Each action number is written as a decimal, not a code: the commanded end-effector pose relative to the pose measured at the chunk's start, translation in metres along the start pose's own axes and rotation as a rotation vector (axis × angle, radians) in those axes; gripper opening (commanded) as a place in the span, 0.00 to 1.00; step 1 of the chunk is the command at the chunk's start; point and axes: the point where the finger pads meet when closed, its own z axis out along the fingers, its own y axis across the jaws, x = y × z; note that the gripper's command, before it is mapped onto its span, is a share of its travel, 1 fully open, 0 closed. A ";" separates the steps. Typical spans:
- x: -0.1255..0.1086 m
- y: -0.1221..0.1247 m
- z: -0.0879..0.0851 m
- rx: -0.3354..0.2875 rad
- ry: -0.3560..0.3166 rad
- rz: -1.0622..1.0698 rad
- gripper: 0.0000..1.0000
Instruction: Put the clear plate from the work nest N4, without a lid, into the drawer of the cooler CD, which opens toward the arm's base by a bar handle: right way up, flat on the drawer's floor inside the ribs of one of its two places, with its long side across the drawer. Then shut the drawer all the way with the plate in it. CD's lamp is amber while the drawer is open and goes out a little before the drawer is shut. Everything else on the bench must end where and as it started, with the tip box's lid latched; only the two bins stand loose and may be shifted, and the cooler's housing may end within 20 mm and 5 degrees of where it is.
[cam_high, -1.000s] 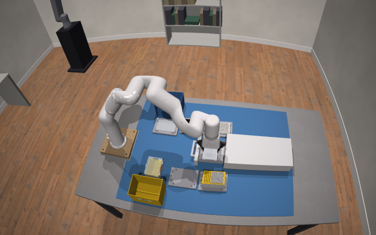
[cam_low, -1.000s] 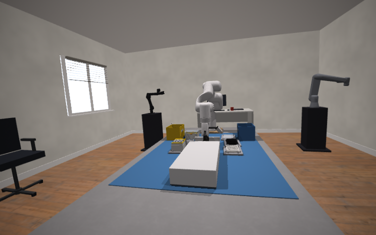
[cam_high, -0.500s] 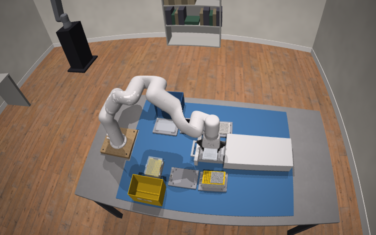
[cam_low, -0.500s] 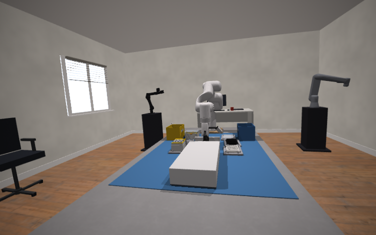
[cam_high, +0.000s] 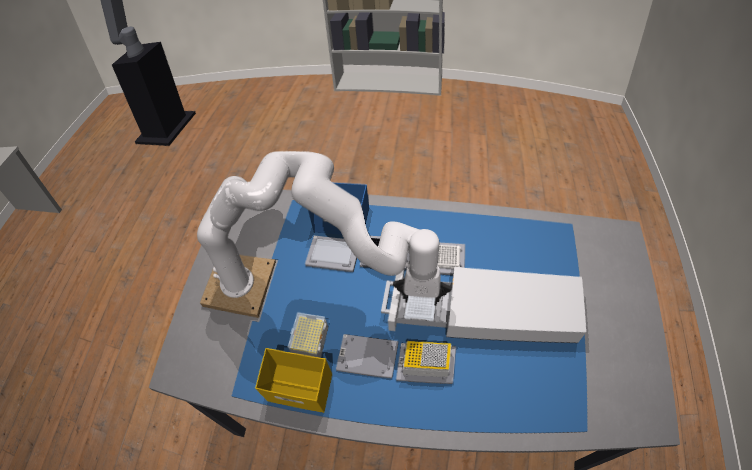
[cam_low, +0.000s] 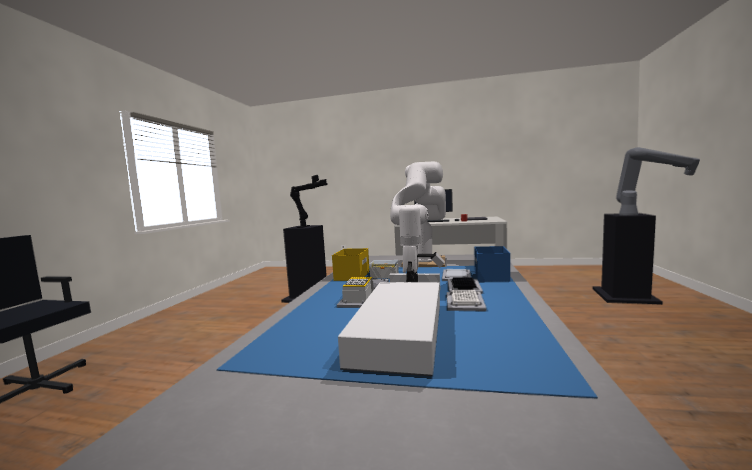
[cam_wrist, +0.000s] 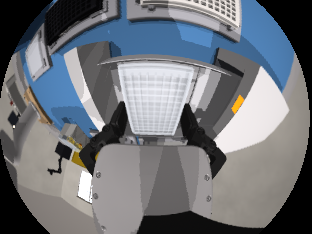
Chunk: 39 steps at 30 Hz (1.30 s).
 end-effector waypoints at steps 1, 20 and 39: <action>0.000 0.002 -0.002 -0.005 0.000 0.000 0.00; 0.000 0.002 0.008 -0.005 0.000 0.000 0.00; 0.000 0.002 0.013 -0.005 0.000 0.000 0.00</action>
